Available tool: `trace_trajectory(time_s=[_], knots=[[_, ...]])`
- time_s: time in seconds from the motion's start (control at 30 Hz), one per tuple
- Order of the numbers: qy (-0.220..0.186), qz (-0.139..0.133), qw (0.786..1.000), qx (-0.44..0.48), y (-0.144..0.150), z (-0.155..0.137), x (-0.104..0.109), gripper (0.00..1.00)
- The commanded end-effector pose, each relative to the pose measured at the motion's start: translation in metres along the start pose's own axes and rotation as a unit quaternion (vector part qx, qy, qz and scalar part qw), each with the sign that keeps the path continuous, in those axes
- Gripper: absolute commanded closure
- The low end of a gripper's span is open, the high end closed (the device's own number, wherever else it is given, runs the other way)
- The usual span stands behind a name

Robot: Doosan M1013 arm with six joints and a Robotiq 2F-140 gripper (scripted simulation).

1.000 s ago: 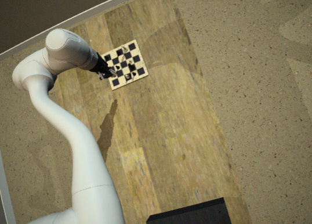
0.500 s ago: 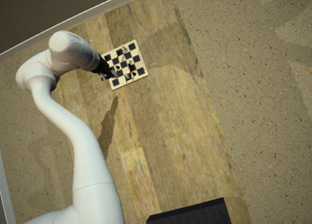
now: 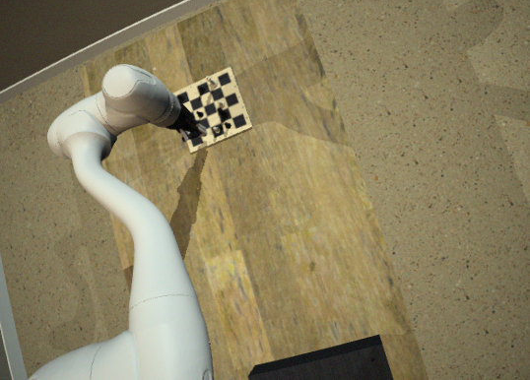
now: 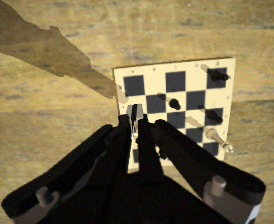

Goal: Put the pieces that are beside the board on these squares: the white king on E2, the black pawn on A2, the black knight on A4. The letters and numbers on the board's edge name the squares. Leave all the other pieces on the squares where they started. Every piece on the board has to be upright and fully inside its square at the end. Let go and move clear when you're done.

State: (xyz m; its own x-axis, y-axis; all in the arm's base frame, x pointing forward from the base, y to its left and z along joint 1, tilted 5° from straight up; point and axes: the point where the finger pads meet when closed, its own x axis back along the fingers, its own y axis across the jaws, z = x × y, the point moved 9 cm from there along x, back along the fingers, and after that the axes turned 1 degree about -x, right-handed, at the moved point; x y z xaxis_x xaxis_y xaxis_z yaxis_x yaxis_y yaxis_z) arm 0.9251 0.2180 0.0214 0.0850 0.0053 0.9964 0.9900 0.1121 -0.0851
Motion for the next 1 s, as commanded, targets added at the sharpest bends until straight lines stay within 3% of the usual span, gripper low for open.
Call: trace_trajectory(time_s=[0.0, 0.27, 0.97], knots=[[0.000, 0.000, 1.000, 0.000, 0.0002, 0.0000, -0.0109, 1.00], [0.000, 0.000, 1.000, 0.000, 0.0001, 0.0001, -0.0201, 1.00], [0.000, 0.000, 1.000, 0.000, 0.0001, 0.0001, -0.0206, 1.00]])
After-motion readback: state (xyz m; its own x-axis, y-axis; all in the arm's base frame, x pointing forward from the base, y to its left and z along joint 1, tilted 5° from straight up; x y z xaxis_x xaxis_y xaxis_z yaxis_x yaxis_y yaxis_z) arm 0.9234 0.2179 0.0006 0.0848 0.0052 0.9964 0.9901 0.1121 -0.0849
